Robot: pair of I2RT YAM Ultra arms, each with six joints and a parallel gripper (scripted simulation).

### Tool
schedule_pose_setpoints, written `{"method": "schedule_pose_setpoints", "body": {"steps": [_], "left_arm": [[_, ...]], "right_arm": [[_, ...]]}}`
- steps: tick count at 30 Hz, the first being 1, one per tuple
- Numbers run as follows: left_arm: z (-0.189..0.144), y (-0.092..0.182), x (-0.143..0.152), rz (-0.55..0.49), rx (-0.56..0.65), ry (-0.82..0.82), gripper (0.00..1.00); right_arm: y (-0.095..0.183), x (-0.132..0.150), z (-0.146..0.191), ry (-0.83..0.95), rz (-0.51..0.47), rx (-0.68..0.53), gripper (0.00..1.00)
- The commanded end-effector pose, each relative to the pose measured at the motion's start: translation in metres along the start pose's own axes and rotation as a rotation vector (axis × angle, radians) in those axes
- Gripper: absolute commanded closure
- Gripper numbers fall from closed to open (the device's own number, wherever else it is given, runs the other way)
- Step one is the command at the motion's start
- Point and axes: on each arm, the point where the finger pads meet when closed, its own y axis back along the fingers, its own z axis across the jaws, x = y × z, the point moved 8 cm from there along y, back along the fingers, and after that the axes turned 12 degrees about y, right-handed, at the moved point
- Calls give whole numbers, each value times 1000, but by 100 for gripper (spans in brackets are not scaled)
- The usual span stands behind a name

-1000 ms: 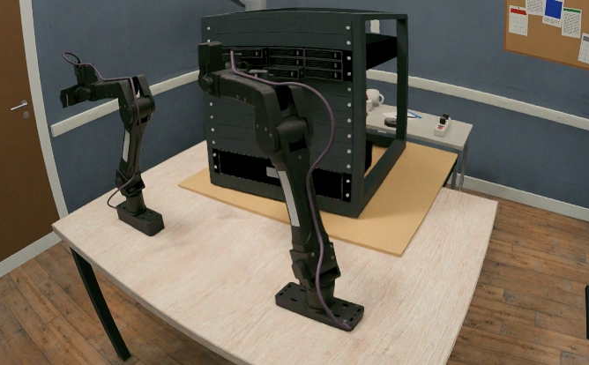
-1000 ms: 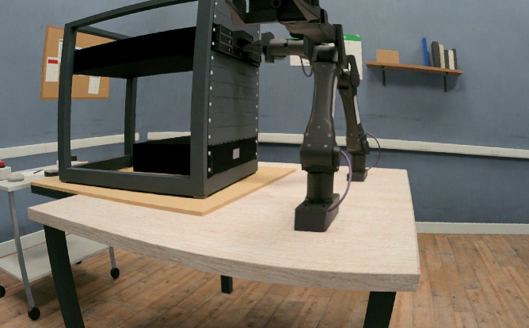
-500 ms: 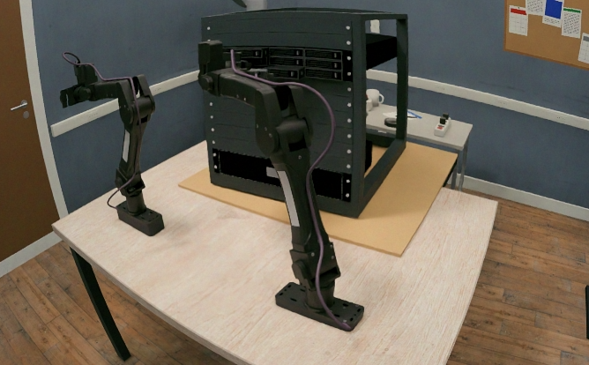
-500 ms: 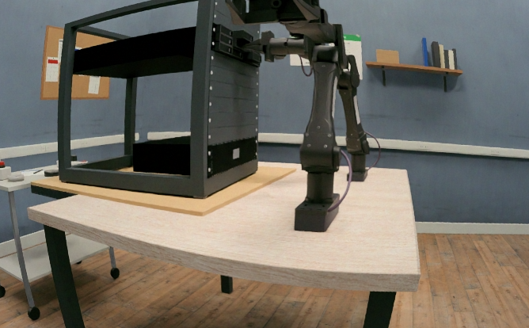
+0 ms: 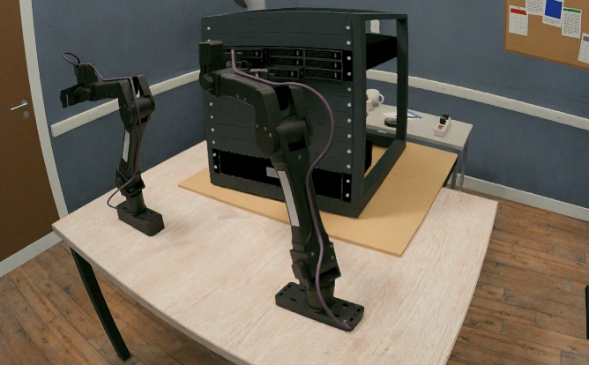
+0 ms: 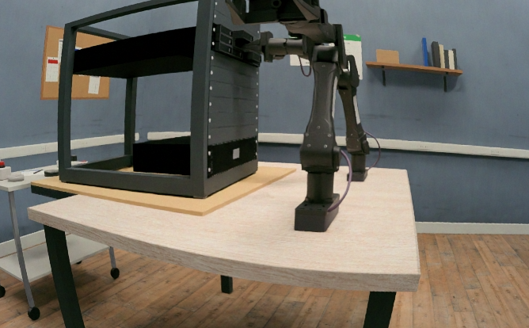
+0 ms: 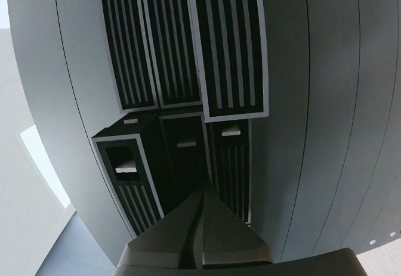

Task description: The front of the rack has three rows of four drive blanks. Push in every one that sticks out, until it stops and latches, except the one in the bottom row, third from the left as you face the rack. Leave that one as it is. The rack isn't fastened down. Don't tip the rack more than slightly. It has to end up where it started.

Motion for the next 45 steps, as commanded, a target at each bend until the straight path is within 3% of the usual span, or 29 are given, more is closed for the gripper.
{"method": "schedule_pose_setpoints", "body": {"steps": [1,45], "left_arm": [[-3,7,-30,-110,11,15,0],[-3,7,-30,-110,11,15,0]], "right_arm": [[-1,-15,18,-16,-3,-12,100],[-14,-12,14,-7,-4,-7,100]]}}
